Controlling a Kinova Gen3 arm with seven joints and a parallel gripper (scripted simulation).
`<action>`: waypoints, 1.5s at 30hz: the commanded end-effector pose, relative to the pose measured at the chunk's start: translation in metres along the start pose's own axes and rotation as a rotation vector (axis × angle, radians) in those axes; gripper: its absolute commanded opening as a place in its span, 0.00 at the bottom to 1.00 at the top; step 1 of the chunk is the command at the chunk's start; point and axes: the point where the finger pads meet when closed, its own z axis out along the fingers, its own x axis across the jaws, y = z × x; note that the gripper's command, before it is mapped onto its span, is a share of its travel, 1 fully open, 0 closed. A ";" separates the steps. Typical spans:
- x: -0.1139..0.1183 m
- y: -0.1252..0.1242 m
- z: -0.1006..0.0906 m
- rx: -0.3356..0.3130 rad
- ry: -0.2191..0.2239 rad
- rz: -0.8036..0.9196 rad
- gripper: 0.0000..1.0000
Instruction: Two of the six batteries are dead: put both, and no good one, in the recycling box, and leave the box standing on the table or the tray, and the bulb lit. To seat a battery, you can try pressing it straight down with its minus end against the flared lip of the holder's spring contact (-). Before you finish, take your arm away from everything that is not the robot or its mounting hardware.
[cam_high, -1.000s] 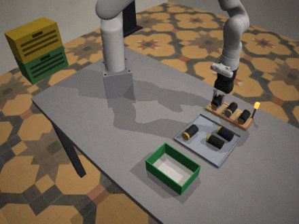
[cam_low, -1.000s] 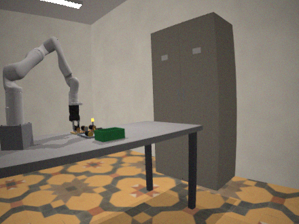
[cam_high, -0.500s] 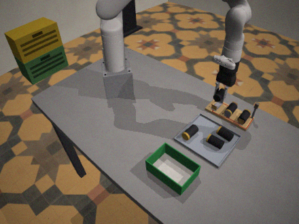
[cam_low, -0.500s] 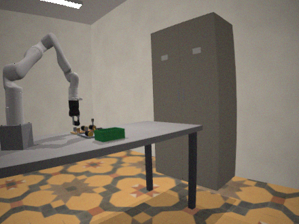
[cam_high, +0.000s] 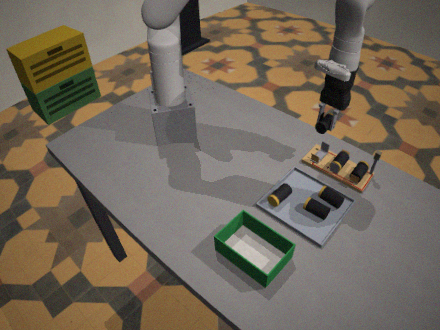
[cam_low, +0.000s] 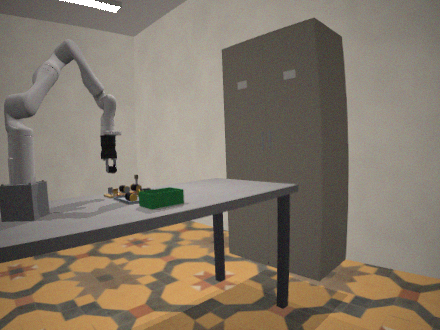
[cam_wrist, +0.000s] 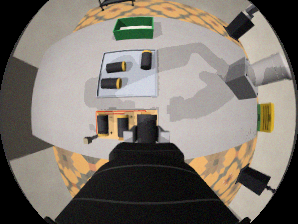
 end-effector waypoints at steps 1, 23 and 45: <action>-0.003 0.007 -0.016 -0.013 -0.014 -0.007 0.57; -0.017 -0.069 -0.017 -0.013 -0.014 -0.007 0.57; -0.028 -0.125 -0.017 -0.013 -0.014 -0.006 0.57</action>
